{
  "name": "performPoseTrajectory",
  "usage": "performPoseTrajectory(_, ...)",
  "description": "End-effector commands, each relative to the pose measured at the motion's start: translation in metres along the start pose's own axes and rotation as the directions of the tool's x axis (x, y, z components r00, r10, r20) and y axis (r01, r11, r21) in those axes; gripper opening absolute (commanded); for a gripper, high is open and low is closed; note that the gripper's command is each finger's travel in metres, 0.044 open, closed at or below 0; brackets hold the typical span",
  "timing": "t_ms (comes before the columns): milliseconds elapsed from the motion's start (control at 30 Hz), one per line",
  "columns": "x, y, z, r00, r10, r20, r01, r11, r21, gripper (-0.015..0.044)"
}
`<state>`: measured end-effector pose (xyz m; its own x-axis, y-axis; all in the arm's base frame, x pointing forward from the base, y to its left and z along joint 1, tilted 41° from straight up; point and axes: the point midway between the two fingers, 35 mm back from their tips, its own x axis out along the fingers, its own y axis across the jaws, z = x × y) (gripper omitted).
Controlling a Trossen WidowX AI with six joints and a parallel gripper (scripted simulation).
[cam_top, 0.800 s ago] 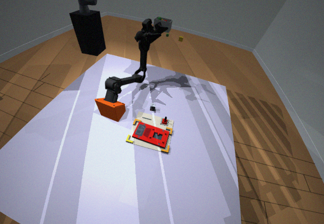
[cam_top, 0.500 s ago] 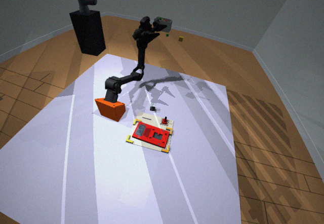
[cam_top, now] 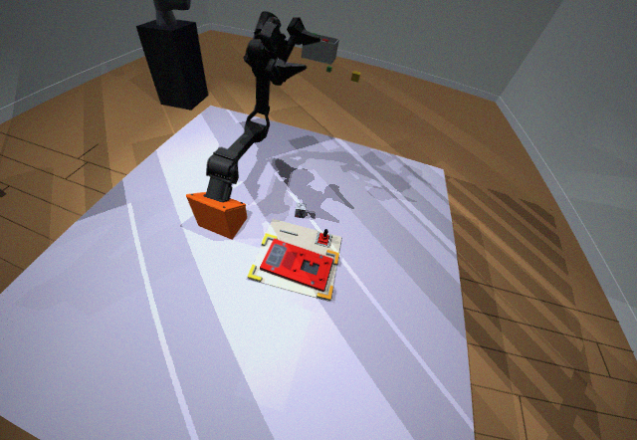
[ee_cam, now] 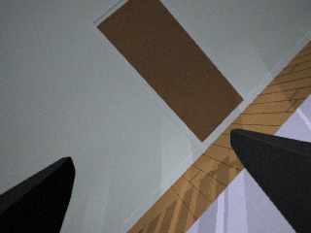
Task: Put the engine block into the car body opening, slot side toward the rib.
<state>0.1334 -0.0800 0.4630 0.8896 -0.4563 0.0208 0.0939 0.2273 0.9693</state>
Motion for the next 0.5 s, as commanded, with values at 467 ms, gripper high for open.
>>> performPoseTrajectory(467,0.059,-0.074,0.008,0.946,-0.15,-0.286,0.222,0.945,0.24,0.044)
